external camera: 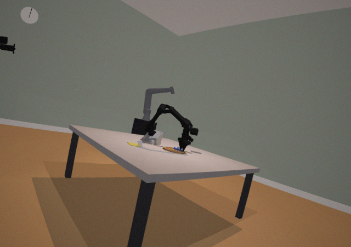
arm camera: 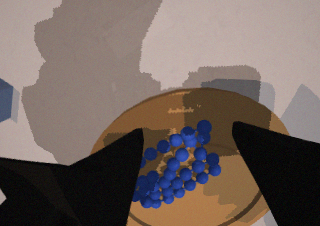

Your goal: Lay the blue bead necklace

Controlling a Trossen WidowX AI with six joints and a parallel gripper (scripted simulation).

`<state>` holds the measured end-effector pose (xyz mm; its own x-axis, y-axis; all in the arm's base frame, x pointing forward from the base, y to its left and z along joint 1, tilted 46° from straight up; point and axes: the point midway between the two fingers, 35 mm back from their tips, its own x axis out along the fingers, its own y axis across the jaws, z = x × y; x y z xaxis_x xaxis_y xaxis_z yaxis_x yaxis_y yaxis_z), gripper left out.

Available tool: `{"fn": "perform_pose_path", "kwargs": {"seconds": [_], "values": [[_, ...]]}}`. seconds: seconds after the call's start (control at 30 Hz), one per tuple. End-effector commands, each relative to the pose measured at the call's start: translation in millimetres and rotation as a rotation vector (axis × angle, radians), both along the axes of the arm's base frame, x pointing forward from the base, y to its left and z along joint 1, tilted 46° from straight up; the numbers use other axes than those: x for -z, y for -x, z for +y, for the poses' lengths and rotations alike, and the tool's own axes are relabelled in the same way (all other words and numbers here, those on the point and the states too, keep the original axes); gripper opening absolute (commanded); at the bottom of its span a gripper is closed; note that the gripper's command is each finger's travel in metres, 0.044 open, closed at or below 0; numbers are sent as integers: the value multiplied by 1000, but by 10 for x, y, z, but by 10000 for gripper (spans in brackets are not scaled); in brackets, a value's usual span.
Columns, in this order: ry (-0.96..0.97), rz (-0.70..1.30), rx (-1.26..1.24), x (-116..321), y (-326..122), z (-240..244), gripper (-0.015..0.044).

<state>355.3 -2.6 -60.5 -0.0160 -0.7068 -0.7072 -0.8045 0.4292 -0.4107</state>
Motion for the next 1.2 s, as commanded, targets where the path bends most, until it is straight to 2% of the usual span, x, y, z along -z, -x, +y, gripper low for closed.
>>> {"fn": "perform_pose_path", "kwargs": {"seconds": [0.0, 0.17, 1.17], "values": [[0, -1, 0, -3, -3, 1, 118], [0, -1, 0, -3, -3, 1, 0], [0, -1, 0, -3, -3, 1, 0]]}}
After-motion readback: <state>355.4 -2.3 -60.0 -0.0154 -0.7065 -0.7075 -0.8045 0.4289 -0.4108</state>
